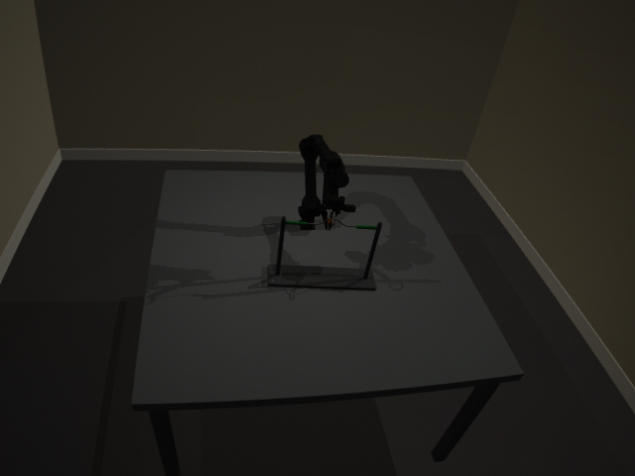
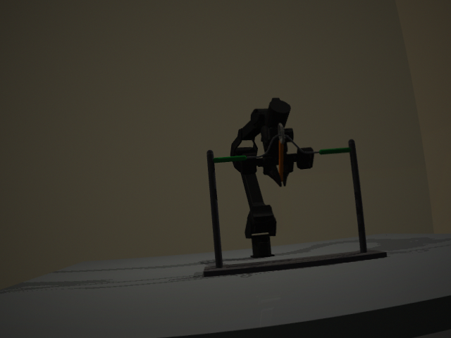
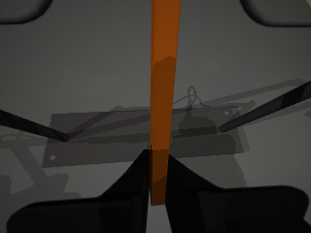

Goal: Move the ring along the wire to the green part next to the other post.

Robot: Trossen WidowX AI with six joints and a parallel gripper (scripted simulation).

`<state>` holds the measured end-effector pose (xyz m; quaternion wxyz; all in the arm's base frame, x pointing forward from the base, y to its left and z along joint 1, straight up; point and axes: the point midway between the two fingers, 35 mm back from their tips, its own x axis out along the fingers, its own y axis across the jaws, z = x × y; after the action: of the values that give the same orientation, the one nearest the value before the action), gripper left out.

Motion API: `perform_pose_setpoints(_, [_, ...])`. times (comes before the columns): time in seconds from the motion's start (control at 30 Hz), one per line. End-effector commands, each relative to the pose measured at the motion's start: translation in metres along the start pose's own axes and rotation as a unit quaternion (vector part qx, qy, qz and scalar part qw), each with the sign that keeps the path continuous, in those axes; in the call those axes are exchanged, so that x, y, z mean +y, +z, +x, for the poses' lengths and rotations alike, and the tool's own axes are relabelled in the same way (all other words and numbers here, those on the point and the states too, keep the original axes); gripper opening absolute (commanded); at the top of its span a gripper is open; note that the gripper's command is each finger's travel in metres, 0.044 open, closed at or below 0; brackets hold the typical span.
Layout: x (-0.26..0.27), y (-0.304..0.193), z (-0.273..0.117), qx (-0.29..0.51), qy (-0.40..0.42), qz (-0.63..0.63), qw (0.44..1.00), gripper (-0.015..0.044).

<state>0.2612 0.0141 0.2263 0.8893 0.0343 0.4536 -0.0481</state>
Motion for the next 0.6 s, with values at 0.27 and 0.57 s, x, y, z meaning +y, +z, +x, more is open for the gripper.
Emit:
perform_pose_setpoints(0.27, [-0.037,0.002,0.001,-0.012,-0.097,-0.168,0.981,-0.015])
perform_pose_setpoints(0.57, [-0.057,0.011,-0.003,-0.025,-0.154,-0.275,0.949,-0.015])
